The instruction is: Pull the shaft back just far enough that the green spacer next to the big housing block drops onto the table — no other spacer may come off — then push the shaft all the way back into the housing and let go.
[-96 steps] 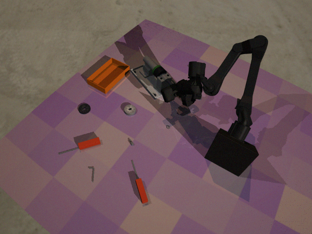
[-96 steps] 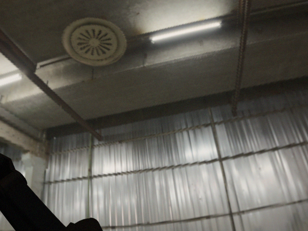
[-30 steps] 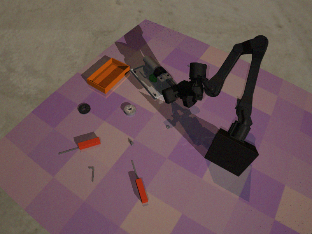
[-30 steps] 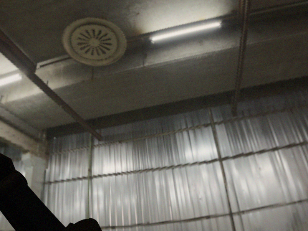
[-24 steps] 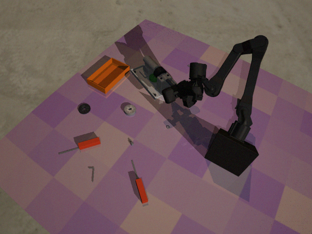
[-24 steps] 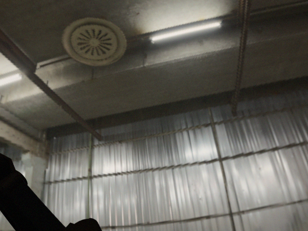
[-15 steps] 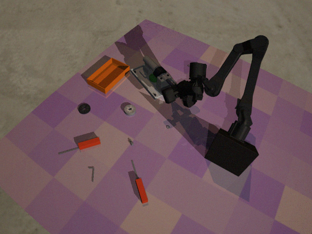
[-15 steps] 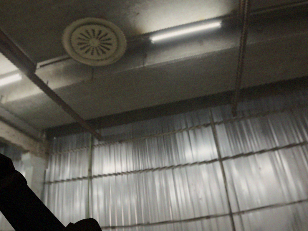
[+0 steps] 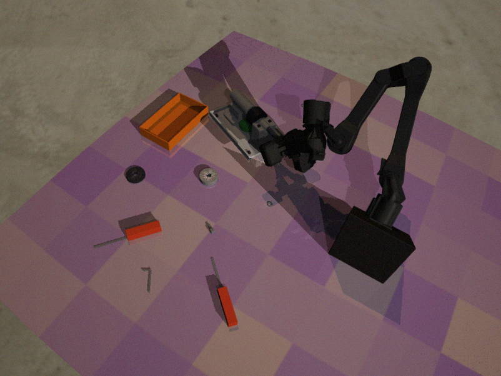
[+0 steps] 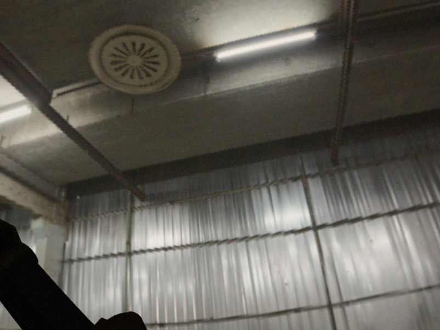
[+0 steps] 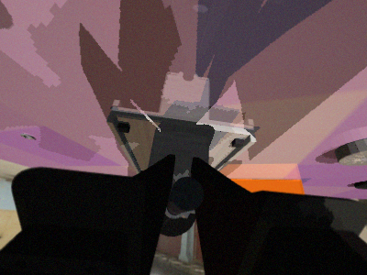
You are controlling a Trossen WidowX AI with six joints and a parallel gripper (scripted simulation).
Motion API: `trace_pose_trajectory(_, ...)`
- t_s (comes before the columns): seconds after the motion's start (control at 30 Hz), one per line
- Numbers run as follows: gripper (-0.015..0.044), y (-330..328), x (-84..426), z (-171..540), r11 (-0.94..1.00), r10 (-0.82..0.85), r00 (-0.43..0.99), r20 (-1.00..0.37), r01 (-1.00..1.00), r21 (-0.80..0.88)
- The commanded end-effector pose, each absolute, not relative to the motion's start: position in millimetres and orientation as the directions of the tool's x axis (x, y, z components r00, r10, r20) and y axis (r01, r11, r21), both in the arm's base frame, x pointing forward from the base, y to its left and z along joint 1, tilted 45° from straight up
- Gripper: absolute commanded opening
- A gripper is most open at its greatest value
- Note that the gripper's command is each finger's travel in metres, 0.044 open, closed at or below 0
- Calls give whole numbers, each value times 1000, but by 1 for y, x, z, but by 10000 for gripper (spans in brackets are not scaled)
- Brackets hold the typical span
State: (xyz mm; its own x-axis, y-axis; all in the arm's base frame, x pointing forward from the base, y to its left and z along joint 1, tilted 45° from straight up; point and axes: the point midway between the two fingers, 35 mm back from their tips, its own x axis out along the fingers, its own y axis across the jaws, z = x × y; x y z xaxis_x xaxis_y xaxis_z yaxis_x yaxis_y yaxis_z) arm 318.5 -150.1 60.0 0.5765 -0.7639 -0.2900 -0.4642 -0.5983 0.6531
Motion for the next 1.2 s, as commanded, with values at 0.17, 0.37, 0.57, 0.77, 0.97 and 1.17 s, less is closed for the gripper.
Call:
trace_pose_trajectory(0.17,0,-151,324,64,-600,-762,582,-284,-470,647)
trace_pose_trajectory(0.37,0,-152,326,64,-600,-762,582,-284,-470,647)
trace_pose_trajectory(0.57,0,-153,328,65,-600,-762,582,-284,-470,647)
trace_pose_trajectory(0.77,0,-154,330,66,-600,-762,582,-284,-470,647)
trace_pose_trajectory(0.97,0,-154,332,67,-600,-762,582,-283,-470,647)
trace_pose_trajectory(1.17,0,-155,334,67,-600,-762,582,-283,-470,647)
